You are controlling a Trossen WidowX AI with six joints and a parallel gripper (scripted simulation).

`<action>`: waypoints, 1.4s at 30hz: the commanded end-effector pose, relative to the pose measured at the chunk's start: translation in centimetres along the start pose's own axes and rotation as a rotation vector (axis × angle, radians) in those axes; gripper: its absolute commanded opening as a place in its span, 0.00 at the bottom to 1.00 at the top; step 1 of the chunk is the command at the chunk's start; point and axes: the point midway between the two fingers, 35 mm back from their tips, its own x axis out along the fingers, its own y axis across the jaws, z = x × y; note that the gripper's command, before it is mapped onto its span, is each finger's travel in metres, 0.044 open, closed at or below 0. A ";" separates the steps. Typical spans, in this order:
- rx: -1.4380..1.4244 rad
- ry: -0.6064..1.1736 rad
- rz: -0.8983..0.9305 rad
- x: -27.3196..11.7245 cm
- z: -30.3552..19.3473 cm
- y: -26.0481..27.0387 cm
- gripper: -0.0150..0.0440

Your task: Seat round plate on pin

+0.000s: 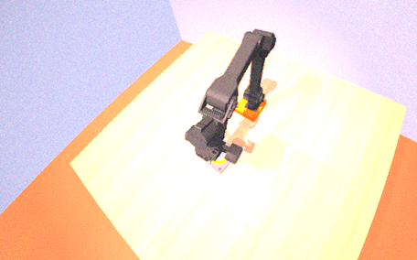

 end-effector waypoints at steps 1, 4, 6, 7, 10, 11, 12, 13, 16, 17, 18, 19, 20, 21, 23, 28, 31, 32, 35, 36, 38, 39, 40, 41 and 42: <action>0.101 0.249 0.031 3.4 -5.3 2.4 0.25; 0.170 0.430 0.016 4.9 -9.4 3.9 0.25; 0.170 0.430 0.016 4.9 -9.4 3.9 0.25; 0.170 0.430 0.016 4.9 -9.4 3.9 0.25; 0.170 0.431 0.016 4.7 -9.7 3.7 0.25; 0.170 0.431 0.016 4.7 -9.7 3.7 0.25; 0.170 0.431 0.016 4.7 -9.7 3.7 0.25; 0.170 0.431 0.016 4.7 -9.7 3.7 0.25; 0.170 0.431 0.016 4.8 -9.8 3.8 0.25; 0.170 0.431 0.016 5.0 -9.9 3.8 0.25; 0.170 0.431 0.016 5.3 -10.0 3.8 0.25; 0.170 0.431 0.016 5.8 -10.2 3.8 0.25; 0.170 0.431 0.016 6.2 -10.3 3.8 0.25; 0.170 0.431 0.016 6.7 -10.6 3.9 0.25; 0.170 0.431 0.016 7.6 -11.0 3.9 0.25; 0.170 0.431 0.016 9.0 -11.9 3.9 0.25; 0.170 0.431 0.016 9.0 -11.9 3.9 0.25; 0.170 0.431 0.016 9.0 -11.9 4.0 0.25; 0.170 0.431 0.016 9.1 -11.7 4.0 0.25; 0.170 0.431 0.016 9.1 -11.6 4.1 0.25; 0.170 0.431 0.016 9.2 -11.3 4.1 0.25; 0.170 0.430 0.016 9.3 -11.2 4.2 0.25; 0.170 0.430 0.016 9.3 -11.1 4.2 0.25; 0.170 0.430 0.016 9.4 -11.0 4.2 0.25; 0.170 0.430 0.016 9.5 -10.8 4.3 0.25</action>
